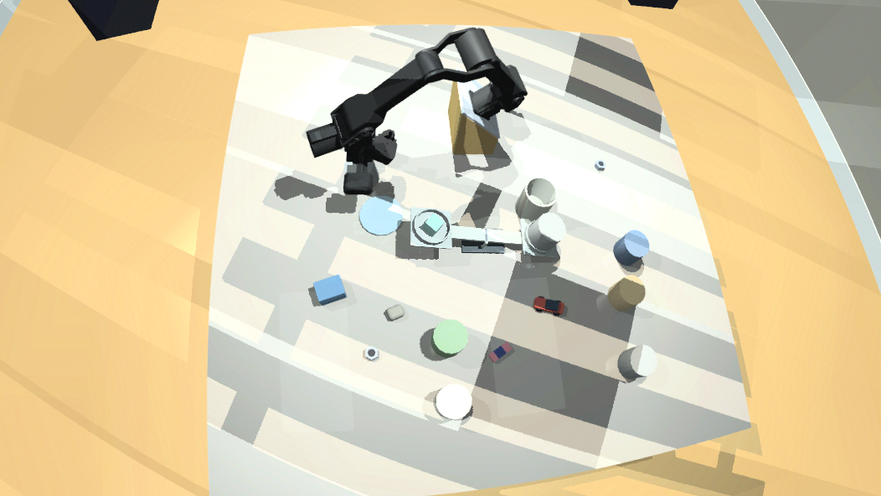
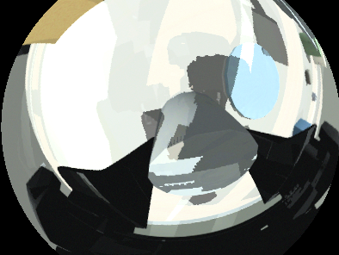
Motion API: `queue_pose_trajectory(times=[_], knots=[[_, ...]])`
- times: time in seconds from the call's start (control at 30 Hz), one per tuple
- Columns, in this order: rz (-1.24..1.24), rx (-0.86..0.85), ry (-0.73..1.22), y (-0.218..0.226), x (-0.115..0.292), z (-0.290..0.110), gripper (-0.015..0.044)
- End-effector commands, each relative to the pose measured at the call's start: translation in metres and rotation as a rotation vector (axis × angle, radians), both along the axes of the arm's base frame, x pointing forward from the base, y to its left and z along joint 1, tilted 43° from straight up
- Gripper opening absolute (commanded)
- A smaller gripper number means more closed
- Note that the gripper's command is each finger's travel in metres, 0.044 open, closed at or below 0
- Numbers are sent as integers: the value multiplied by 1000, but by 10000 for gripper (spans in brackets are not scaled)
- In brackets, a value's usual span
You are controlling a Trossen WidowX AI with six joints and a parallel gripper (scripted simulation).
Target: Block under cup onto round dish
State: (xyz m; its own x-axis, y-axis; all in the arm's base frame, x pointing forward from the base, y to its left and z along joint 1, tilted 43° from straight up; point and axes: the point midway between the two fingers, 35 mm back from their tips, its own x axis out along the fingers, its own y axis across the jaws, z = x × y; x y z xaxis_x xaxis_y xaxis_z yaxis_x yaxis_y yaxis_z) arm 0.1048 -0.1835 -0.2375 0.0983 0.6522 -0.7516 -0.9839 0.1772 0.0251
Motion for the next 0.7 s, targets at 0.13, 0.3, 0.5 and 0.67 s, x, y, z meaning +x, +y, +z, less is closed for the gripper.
queue_pose_trajectory(times=[0.13, 0.3, 0.5, 0.67], knots=[[-1, 0, -1, -8, -1, 9, 440], [-6, 3, 1, -35, -6, 41, 440], [-45, 3, 35, -37, 7, 50, 361], [-174, 9, 142, -37, 52, 82, 260]])
